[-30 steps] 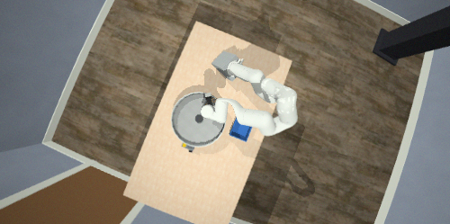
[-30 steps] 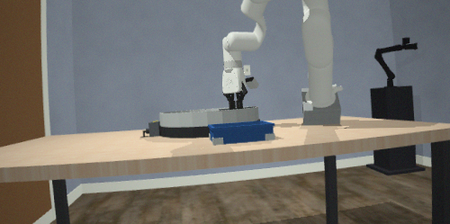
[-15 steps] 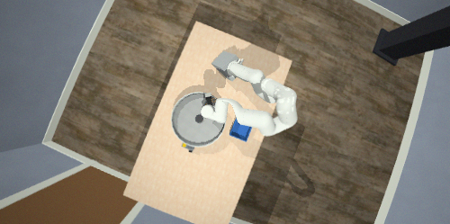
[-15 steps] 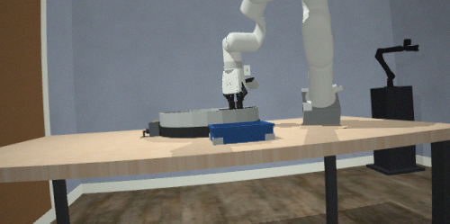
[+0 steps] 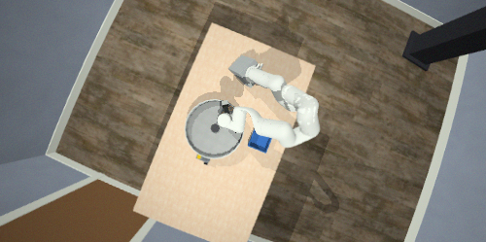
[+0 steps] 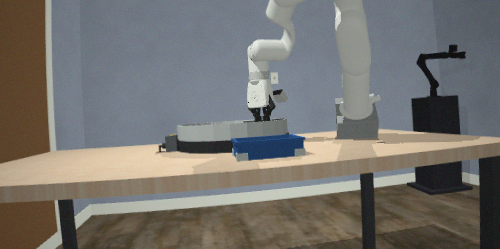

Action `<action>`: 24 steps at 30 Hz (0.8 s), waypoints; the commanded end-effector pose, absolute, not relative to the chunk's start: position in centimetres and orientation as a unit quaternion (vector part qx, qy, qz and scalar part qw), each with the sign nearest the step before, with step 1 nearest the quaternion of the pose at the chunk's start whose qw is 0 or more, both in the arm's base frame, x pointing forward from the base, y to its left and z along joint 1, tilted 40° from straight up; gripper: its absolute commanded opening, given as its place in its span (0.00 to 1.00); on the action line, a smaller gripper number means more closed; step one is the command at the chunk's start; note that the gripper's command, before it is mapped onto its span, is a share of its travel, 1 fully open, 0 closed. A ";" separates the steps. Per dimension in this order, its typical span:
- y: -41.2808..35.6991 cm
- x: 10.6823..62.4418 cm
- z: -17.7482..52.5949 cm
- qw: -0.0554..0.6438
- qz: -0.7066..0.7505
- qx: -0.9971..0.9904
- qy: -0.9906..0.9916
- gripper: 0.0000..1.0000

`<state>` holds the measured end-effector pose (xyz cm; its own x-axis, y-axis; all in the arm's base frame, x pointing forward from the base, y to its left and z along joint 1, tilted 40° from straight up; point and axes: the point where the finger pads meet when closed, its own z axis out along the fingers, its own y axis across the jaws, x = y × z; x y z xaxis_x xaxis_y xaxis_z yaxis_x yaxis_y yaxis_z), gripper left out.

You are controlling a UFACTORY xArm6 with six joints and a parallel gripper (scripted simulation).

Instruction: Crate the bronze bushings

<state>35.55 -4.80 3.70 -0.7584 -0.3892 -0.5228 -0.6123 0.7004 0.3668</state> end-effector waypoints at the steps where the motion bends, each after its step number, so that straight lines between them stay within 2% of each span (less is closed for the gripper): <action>1: -4.4 35.8 3.2 0.209 0.267 -0.279 0.898 0.40; 19: -4.2 35.9 2.9 0.209 0.267 -0.279 0.898 0.40; 20: -4.2 35.9 2.9 0.209 0.267 -0.279 0.898 0.00; 24: -4.2 35.9 2.9 0.209 0.267 -0.279 0.898 0.00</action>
